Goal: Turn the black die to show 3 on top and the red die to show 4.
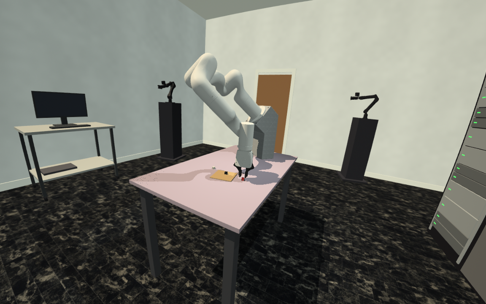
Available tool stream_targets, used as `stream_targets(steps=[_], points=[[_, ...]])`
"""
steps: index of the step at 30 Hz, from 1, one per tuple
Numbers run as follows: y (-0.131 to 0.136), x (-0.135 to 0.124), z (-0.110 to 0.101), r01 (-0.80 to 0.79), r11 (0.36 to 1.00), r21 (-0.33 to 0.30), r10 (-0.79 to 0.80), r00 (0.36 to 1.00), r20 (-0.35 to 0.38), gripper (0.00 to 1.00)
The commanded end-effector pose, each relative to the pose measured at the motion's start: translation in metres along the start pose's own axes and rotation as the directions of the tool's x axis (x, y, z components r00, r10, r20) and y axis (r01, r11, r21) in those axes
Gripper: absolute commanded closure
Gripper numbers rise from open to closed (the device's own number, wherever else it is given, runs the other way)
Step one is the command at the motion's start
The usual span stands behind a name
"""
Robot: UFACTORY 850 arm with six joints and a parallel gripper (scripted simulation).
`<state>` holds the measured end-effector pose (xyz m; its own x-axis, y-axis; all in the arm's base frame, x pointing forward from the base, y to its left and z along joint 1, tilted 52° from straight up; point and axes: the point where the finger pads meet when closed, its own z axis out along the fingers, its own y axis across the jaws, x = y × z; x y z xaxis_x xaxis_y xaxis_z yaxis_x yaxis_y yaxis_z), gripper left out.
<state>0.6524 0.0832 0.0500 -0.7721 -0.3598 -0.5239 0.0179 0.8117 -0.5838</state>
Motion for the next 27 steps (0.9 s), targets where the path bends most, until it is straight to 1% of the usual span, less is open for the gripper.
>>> stream_targets(steps=[1, 13, 27], points=[[0.000, 0.000, 0.000, 0.000, 1.000, 0.000, 0.000, 1.000, 0.001, 0.69], [0.000, 0.000, 0.001, 0.000, 1.000, 0.000, 0.000, 1.000, 0.001, 0.69], [0.000, 0.000, 0.013, 0.000, 1.000, 0.000, 0.000, 1.000, 0.001, 0.69]])
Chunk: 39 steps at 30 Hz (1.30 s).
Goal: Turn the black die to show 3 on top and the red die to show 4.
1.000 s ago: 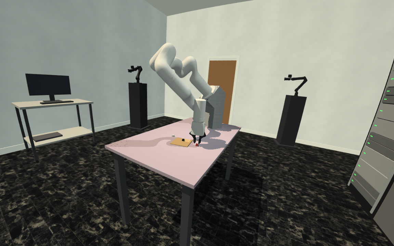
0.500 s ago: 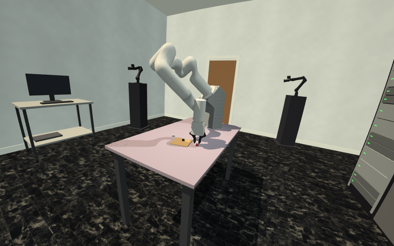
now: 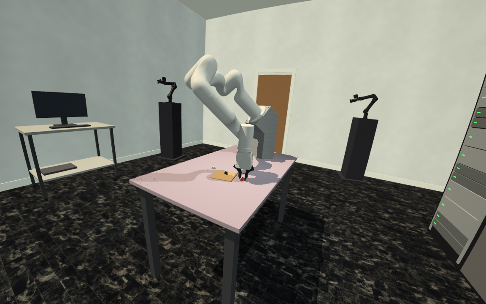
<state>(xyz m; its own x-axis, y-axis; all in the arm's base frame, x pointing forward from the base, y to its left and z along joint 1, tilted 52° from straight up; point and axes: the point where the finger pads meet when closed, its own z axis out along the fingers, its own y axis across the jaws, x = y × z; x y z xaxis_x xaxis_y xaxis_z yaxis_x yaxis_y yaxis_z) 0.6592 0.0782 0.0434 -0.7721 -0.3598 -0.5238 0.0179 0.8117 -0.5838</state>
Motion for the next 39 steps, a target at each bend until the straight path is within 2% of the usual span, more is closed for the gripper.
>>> stream_targets(steps=[1, 39], points=[[0.0002, -0.0005, 0.0037, 0.000, 1.000, 0.000, 0.000, 1.000, 0.001, 0.69], [0.0002, -0.0006, 0.0088, 0.000, 1.000, 0.000, 0.000, 1.000, 0.001, 0.69]])
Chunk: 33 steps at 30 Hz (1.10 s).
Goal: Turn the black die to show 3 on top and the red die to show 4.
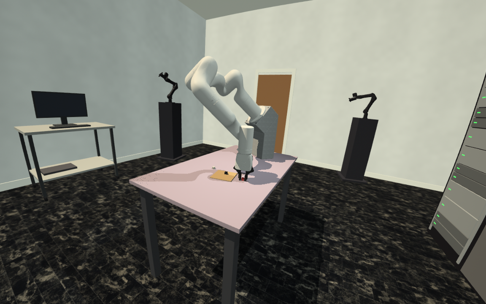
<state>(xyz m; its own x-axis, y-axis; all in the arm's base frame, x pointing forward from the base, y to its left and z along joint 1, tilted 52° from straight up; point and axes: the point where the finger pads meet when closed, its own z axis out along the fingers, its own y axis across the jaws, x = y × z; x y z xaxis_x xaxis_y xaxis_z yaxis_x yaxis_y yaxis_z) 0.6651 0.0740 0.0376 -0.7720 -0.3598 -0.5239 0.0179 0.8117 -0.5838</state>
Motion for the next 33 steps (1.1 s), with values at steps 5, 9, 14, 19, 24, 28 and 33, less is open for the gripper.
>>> stream_targets(steps=[5, 9, 14, 19, 24, 28, 33], points=[[0.0002, -0.0005, -0.0004, 0.000, 1.000, 0.000, 0.000, 1.000, 0.001, 0.69], [0.0002, -0.0005, -0.0004, 0.000, 1.000, 0.000, 0.000, 1.000, 0.001, 0.89], [0.0002, -0.0005, -0.0004, 0.000, 1.000, 0.000, 0.000, 1.000, 0.001, 0.89], [0.0002, -0.0005, -0.0004, 0.000, 1.000, 0.000, 0.000, 1.000, 0.001, 0.89], [0.0002, -0.0005, -0.0004, 0.000, 1.000, 0.000, 0.000, 1.000, 0.001, 0.89], [0.0002, -0.0005, -0.0004, 0.000, 1.000, 0.000, 0.000, 1.000, 0.001, 0.89], [0.0002, -0.0005, -0.0004, 0.000, 1.000, 0.000, 0.000, 1.000, 0.001, 0.89]])
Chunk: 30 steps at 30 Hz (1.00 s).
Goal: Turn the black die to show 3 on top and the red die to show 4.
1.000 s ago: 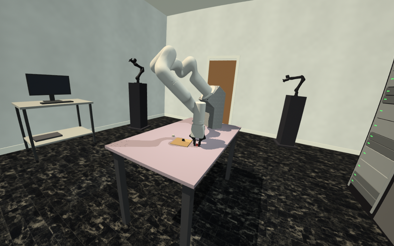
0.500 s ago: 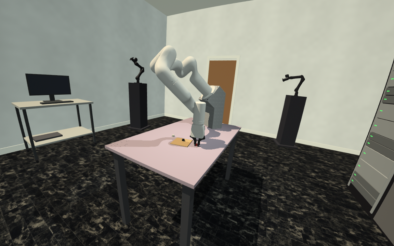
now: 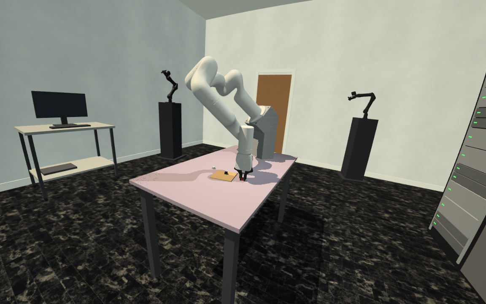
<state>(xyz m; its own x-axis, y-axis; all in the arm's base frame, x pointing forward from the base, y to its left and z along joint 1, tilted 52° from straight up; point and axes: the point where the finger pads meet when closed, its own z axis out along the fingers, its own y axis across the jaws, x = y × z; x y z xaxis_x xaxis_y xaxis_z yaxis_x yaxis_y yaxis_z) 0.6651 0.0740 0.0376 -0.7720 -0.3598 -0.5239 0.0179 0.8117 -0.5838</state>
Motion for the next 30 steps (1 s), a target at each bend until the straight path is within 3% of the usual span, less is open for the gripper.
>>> stream_targets(steps=[1, 15, 26, 30], points=[[0.000, 0.000, 0.000, 0.000, 1.000, 0.000, 0.000, 1.000, 0.001, 0.89], [0.000, 0.000, -0.007, 0.000, 1.000, 0.000, 0.000, 1.000, 0.001, 0.89], [0.000, 0.000, -0.079, 0.000, 1.000, 0.000, 0.000, 1.000, 0.001, 0.89], [0.000, 0.000, -0.090, 0.000, 1.000, 0.000, 0.000, 1.000, 0.001, 0.89]])
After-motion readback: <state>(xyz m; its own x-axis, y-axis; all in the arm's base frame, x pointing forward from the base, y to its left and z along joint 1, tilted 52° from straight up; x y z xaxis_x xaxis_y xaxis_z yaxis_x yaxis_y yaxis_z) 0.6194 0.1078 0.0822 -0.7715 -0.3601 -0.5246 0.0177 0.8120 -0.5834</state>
